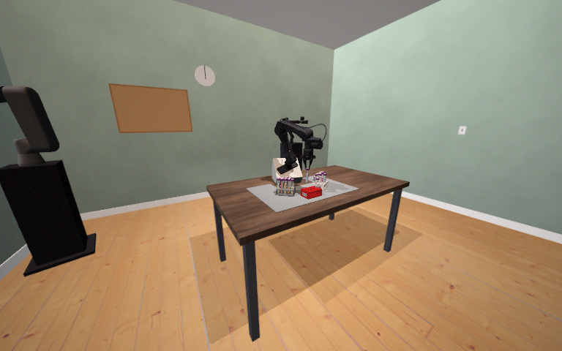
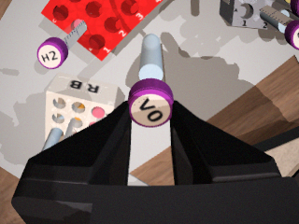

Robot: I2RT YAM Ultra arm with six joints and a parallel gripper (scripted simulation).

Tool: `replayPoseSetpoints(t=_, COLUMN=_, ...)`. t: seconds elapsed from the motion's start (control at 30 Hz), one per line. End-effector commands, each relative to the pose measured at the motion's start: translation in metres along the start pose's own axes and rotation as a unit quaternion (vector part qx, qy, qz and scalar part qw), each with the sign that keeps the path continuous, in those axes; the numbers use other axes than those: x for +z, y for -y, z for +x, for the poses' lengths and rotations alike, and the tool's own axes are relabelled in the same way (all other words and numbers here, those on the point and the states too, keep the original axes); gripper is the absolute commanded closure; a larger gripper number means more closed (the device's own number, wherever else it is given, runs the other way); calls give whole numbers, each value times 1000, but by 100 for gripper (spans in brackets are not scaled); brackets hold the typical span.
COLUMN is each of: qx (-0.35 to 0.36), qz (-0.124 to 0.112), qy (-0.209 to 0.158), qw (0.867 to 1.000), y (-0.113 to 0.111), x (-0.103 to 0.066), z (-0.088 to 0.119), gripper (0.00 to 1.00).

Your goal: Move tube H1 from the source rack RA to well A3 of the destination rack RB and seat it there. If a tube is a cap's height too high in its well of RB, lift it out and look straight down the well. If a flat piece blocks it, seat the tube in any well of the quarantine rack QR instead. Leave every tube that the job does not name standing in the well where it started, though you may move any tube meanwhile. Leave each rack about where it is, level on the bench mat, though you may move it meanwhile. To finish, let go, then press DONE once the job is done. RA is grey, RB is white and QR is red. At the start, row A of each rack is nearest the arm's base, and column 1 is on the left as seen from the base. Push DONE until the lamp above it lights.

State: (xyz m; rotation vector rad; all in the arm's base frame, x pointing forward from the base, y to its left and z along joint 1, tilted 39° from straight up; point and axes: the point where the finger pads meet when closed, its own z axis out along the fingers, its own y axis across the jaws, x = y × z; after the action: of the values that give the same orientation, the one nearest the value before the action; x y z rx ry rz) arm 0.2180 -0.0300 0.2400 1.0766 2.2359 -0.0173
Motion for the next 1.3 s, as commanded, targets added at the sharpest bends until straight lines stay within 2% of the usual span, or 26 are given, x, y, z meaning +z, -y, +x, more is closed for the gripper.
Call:
replayPoseSetpoints(t=0.0, qx=3, qz=-15, qy=11, qw=1000, y=-11, x=-6, z=-14, gripper=100)
replayPoseSetpoints(t=0.1, qx=1, qz=-8, qy=9, qw=1000, y=-9, x=-6, z=-14, gripper=100)
replayPoseSetpoints(t=0.67, qx=0, qz=-13, qy=11, qw=1000, y=-27, x=-9, z=-31, gripper=100)
replayPoseSetpoints(t=1.0, qx=-1, qz=-5, qy=6, qw=1000, y=-37, x=-6, z=-41, gripper=100)
replayPoseSetpoints(t=1.27, qx=0, qz=-10, qy=8, qw=1000, y=-36, x=-7, z=-38, gripper=100)
